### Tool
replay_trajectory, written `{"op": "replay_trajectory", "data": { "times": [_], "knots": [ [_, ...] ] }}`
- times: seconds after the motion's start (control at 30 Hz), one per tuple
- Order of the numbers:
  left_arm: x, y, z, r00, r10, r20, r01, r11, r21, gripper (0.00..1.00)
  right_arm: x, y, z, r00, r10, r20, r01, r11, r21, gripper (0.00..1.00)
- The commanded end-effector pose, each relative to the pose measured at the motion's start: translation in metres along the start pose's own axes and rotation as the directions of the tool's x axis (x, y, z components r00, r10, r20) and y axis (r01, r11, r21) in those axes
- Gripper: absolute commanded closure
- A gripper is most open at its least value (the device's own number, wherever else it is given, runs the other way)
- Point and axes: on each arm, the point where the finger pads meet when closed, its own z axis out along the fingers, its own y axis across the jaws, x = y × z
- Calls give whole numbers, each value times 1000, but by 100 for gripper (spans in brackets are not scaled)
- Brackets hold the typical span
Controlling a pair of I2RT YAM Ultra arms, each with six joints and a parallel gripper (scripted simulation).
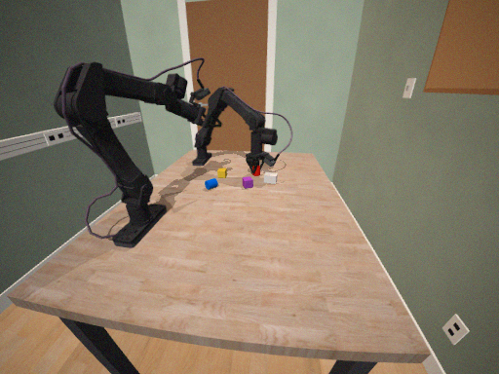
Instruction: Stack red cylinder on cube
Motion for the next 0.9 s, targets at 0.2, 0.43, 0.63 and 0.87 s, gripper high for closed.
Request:
{"op": "replay_trajectory", "data": {
  "times": [0.2,0.43,0.63,0.87],
  "knots": [
    [-1,1,-1,1000,1,6,-1,1000,-5,57,-10,0,-5,1000,13,18,-13,1000,2,0],
    [-1,1,-1,1000,1,6,-1,1000,-5,63,-10,0,-5,1000,13,18,-13,1000,2,0],
    [-1,1,-1,1000,1,6,-1,1000,-5,100,-10,0,-5,1000,13,18,-13,1000,2,0],
    [-2,1,-28,1000,5,14,-4,1000,-5,66,-10,0,-5,1000,13,18,-13,1000,2,0]
  ]
}}
